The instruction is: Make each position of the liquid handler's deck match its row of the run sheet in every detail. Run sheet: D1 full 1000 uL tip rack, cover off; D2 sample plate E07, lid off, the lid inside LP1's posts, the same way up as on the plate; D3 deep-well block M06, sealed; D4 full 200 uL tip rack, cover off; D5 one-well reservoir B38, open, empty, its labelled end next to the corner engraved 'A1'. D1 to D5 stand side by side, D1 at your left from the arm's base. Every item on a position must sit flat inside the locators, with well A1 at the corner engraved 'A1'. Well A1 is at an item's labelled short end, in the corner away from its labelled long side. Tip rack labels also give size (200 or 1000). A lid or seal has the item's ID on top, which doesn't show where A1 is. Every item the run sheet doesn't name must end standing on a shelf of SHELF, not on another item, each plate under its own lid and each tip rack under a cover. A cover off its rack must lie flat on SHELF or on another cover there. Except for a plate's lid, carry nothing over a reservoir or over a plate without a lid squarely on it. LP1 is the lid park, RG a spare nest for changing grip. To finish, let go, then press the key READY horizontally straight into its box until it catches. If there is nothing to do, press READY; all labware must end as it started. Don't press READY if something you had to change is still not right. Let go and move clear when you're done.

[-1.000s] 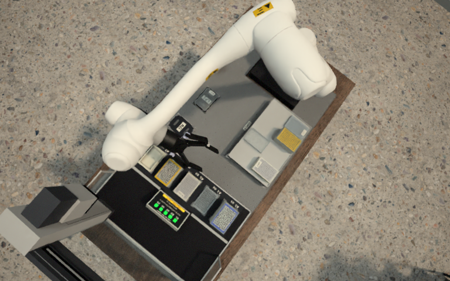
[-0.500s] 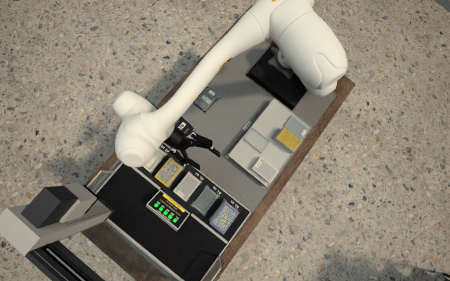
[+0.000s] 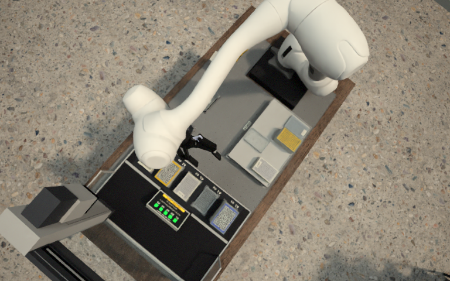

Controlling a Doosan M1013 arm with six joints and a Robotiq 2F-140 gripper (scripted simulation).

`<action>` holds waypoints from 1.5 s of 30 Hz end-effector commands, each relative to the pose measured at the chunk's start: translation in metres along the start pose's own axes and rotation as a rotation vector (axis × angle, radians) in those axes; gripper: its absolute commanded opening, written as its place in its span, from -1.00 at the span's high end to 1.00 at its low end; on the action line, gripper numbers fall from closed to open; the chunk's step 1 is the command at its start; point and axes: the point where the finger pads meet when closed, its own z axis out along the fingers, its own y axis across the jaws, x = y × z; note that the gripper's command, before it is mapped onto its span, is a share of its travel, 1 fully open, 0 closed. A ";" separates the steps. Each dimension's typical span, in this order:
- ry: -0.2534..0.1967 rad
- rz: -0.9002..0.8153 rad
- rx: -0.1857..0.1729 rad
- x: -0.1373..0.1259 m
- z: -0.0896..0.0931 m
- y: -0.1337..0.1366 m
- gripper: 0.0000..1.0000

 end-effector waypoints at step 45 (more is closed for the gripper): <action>-0.226 0.591 -0.573 0.001 -0.001 -0.001 -0.59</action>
